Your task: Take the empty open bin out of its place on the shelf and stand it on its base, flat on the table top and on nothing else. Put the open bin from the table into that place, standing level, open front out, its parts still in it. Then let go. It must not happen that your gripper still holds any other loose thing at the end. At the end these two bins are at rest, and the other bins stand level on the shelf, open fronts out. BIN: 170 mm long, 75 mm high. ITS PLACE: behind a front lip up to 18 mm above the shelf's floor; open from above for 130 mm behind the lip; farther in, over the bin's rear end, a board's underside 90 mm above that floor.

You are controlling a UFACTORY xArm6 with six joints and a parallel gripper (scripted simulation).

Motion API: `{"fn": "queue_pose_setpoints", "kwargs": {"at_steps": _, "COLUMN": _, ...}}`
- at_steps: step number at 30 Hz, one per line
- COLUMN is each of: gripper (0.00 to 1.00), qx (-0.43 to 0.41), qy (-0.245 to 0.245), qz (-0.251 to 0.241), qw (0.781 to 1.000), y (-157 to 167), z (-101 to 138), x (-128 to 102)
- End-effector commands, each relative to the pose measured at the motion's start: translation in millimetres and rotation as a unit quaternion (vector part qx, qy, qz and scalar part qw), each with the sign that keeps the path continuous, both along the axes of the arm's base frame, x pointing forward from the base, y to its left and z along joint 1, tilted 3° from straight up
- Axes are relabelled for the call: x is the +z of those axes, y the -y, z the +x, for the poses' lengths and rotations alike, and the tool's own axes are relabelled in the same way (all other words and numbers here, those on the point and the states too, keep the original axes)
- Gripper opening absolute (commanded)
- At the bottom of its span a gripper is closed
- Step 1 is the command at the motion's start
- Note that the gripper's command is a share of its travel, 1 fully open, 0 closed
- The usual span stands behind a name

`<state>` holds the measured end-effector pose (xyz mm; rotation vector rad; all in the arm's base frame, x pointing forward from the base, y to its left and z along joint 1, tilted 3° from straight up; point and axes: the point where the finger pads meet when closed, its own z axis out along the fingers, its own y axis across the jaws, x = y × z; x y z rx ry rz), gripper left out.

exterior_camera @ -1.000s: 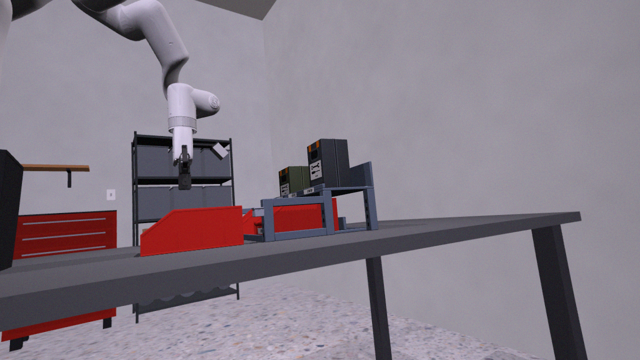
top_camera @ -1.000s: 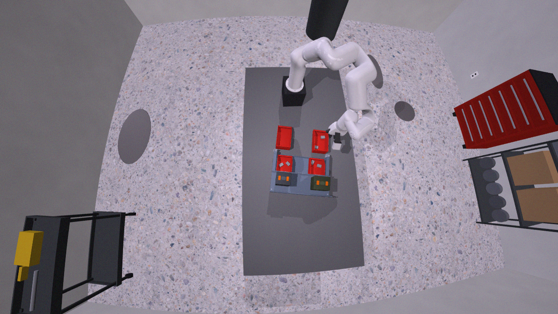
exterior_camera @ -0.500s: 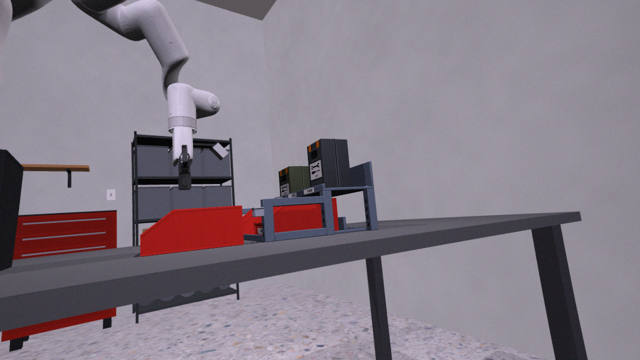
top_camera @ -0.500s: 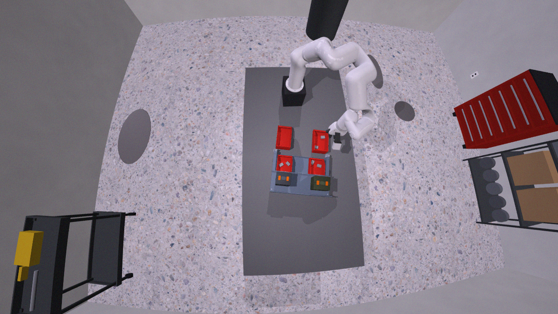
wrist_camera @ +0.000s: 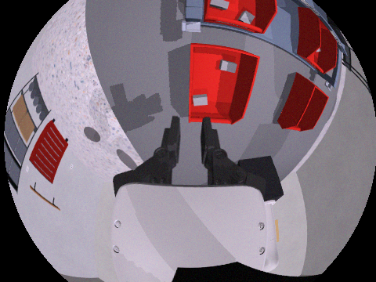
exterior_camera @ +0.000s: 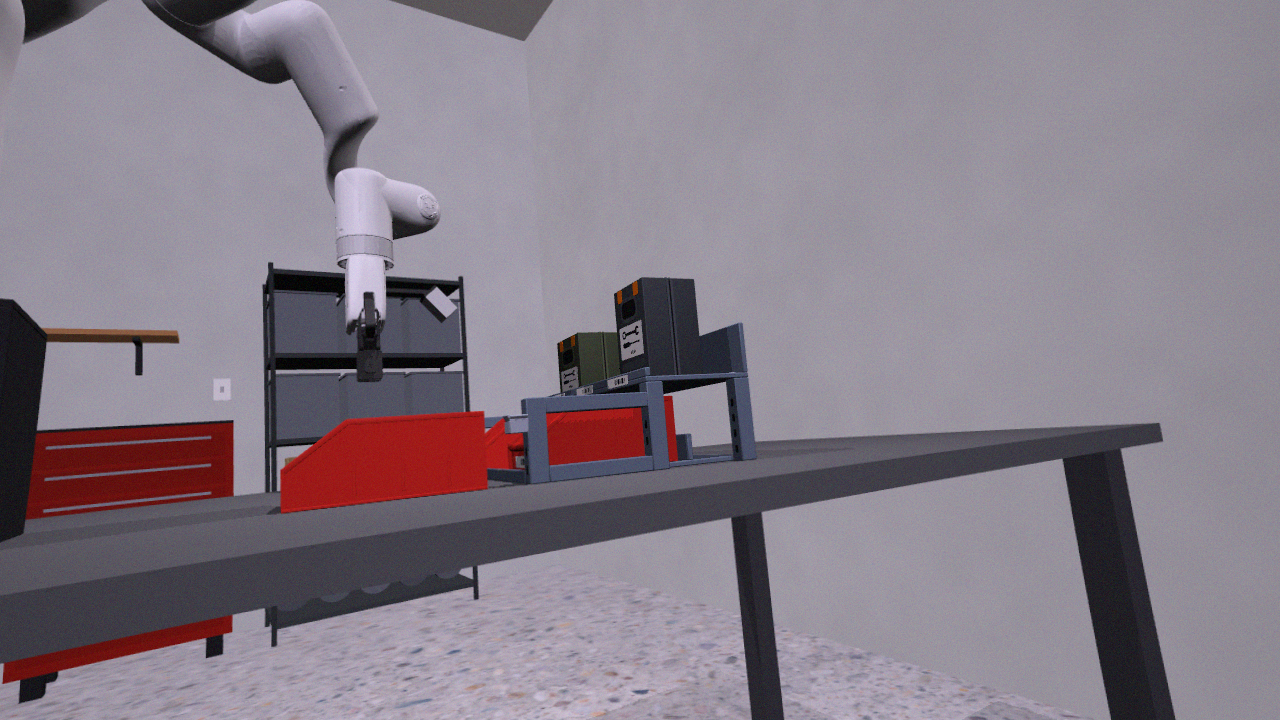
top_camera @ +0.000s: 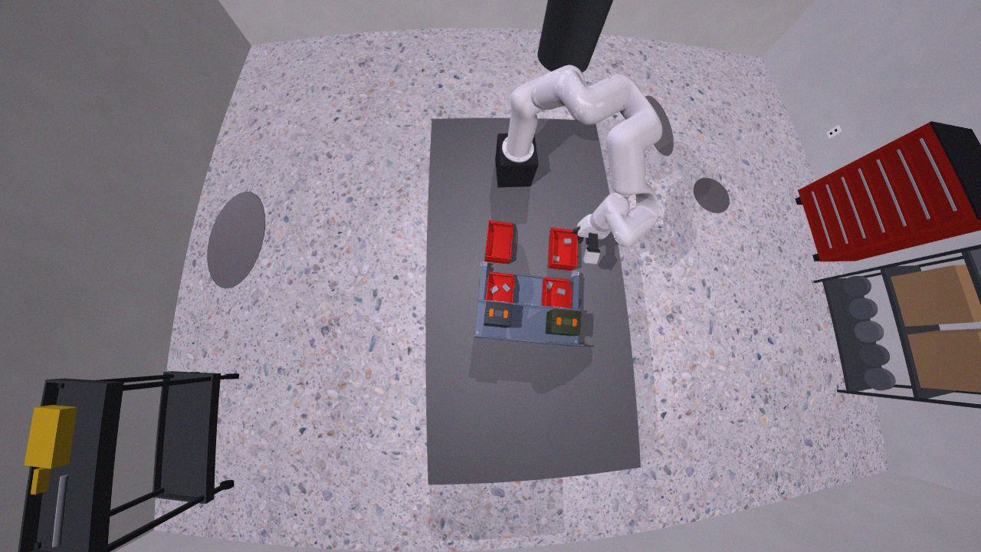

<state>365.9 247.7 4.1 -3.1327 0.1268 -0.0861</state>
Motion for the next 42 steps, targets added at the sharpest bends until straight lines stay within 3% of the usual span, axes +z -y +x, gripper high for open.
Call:
{"fn": "queue_pose_setpoints", "kwargs": {"at_steps": 1, "gripper": 0.26, "qx": 0.0, "qy": 0.001, "qz": 0.001, "qw": 1.0, "y": -1, "z": 1, "x": -2}}
{"fn": "queue_pose_setpoints", "kwargs": {"at_steps": 30, "gripper": 0.26, "qx": 0.0, "qy": 0.001, "qz": 0.001, "qw": 1.0, "y": -1, "z": 4, "x": -52}}
{"fn": "queue_pose_setpoints", "kwargs": {"at_steps": 42, "gripper": 0.26, "qx": 0.0, "qy": 0.001, "qz": 0.001, "qw": 1.0, "y": -1, "z": 5, "x": -62}}
